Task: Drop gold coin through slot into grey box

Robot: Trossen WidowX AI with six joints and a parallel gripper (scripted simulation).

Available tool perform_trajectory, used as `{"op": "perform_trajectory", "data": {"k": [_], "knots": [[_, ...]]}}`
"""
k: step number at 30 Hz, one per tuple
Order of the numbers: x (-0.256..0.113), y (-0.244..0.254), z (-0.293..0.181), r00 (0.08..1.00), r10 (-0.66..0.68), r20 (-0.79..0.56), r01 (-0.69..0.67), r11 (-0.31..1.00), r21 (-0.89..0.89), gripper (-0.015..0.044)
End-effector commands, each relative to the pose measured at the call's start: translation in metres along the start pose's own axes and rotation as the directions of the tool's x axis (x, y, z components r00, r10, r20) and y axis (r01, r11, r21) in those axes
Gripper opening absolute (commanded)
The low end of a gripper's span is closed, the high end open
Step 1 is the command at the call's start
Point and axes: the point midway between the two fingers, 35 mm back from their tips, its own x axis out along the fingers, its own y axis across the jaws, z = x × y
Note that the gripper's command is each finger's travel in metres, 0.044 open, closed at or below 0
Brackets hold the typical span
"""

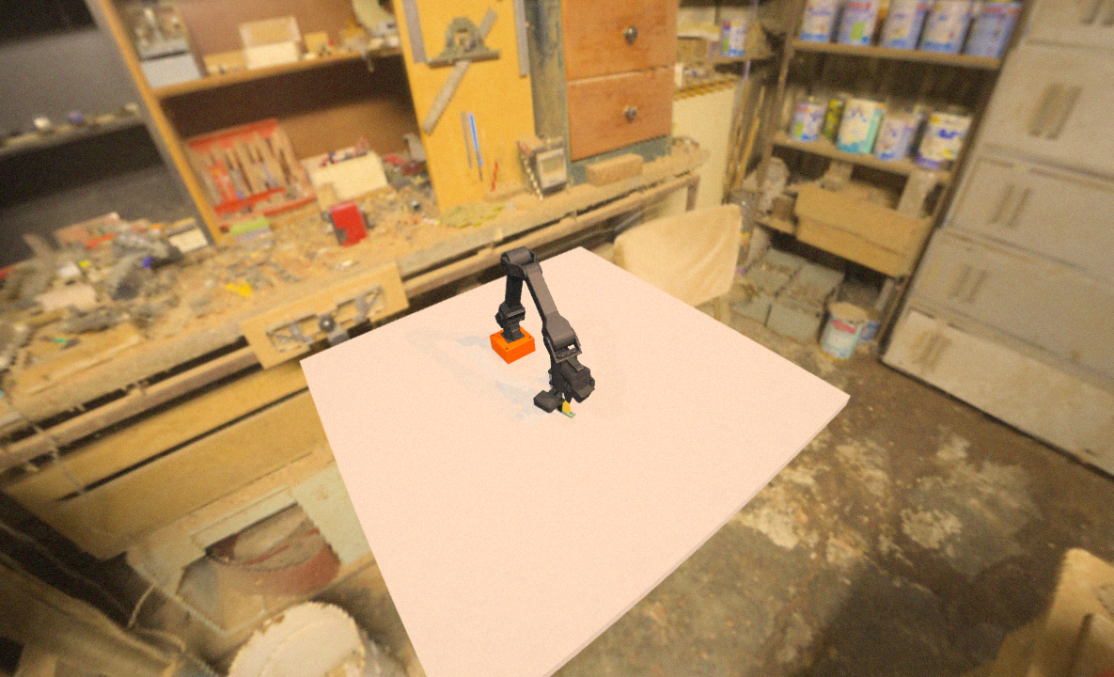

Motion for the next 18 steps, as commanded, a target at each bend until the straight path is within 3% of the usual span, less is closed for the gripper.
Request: {"op": "perform_trajectory", "data": {"k": [1,5,11,18], "knots": [[0.0058,0.0008,-0.0009,1.0,0.004,0.0,-0.004,1.0,-0.004,0.0161],[0.0096,0.0009,-0.0012,1.0,0.004,-0.001,-0.004,1.0,-0.004,0.0161],[0.0096,0.0009,-0.0012,1.0,0.004,-0.001,-0.004,1.0,-0.004,0.0003],[0.0096,0.0009,-0.0012,1.0,0.004,-0.001,-0.004,1.0,-0.004,0.0]]}}
